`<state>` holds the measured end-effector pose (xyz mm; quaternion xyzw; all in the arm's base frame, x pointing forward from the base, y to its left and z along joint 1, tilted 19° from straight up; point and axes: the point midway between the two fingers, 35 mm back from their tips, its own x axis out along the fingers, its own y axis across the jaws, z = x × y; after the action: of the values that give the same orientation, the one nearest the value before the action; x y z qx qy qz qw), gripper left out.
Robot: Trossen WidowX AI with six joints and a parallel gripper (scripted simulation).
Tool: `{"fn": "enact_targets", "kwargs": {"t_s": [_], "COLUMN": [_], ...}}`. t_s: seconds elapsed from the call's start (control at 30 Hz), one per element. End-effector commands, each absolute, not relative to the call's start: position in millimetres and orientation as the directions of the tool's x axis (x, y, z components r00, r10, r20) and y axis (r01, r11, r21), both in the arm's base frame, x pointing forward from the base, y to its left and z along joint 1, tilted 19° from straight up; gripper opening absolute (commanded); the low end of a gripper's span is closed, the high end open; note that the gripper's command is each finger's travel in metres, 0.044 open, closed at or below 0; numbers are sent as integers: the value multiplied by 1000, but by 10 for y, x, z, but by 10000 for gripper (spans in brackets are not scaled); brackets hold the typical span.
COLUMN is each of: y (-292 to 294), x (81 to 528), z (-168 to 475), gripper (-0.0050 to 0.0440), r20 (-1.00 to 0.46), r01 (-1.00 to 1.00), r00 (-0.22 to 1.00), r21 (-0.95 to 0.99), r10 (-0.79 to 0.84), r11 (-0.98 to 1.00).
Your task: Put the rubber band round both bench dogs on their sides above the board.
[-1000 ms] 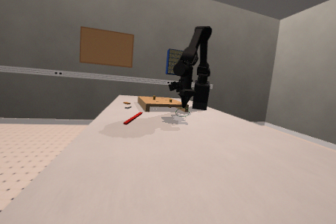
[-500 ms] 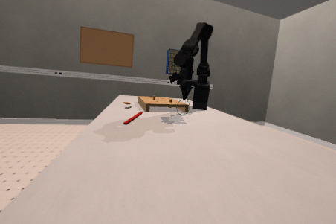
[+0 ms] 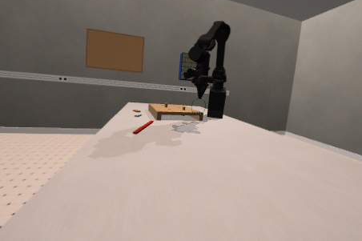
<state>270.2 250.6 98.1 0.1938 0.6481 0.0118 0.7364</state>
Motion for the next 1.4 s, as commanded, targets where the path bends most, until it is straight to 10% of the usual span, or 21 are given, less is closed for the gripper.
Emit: {"fn": "enact_targets", "kwargs": {"t_s": [0.0,1.37], "y": [2484,1490], "x": [2703,3522], "z": [1264,1142], "gripper": [-50,-50], "r20": [-933,-953], "r01": [220,-9], "r00": [195,202], "r21": [342,230], "r10": [302,227], "r11": [914,973]}}
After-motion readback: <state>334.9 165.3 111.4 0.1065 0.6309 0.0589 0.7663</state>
